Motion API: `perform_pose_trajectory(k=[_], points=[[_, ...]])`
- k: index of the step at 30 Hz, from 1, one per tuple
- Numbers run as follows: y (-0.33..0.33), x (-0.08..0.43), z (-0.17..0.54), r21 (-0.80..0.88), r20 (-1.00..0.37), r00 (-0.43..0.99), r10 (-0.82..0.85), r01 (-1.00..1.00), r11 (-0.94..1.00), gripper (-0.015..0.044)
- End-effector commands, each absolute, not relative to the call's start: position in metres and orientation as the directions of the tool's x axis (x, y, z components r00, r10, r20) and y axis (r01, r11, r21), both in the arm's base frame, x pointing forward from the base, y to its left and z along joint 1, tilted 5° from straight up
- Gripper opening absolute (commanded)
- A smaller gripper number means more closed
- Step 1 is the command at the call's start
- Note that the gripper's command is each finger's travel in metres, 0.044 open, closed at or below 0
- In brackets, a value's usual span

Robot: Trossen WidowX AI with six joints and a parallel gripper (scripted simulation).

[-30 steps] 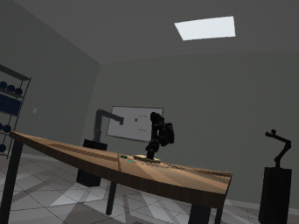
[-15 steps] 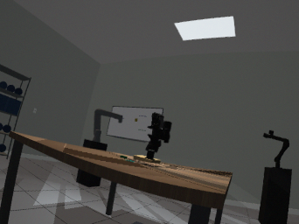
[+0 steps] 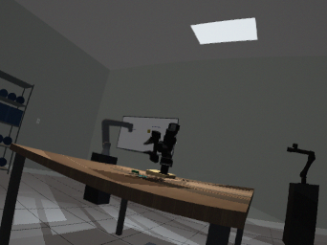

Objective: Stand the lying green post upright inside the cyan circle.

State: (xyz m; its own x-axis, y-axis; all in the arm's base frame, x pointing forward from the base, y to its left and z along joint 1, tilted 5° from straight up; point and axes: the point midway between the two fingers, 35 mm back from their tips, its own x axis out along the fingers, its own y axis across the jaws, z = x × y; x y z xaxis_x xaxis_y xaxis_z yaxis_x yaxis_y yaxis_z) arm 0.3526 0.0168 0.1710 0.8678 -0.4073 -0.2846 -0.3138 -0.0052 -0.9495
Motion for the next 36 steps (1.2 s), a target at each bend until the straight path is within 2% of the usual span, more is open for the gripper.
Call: perform_pose_trajectory(k=[1,12,23,28,36], points=[[-0.052,0.349,0.145,-0.763,-0.572,0.693,-0.439,-0.646,-0.024,0.0233],[-0.112,0.291,0.122,-0.456,-0.850,0.392,-0.351,-0.882,0.119,0.0233],[-0.129,0.210,0.128,-0.140,-0.990,0.123,-0.072,-0.938,0.317,0.0233],[-0.125,0.185,0.138,-0.045,-0.996,0.070,0.053,-0.924,0.380,0.0233],[-0.125,0.184,0.138,-0.043,-0.996,0.070,0.056,-0.923,0.381,0.0233]])
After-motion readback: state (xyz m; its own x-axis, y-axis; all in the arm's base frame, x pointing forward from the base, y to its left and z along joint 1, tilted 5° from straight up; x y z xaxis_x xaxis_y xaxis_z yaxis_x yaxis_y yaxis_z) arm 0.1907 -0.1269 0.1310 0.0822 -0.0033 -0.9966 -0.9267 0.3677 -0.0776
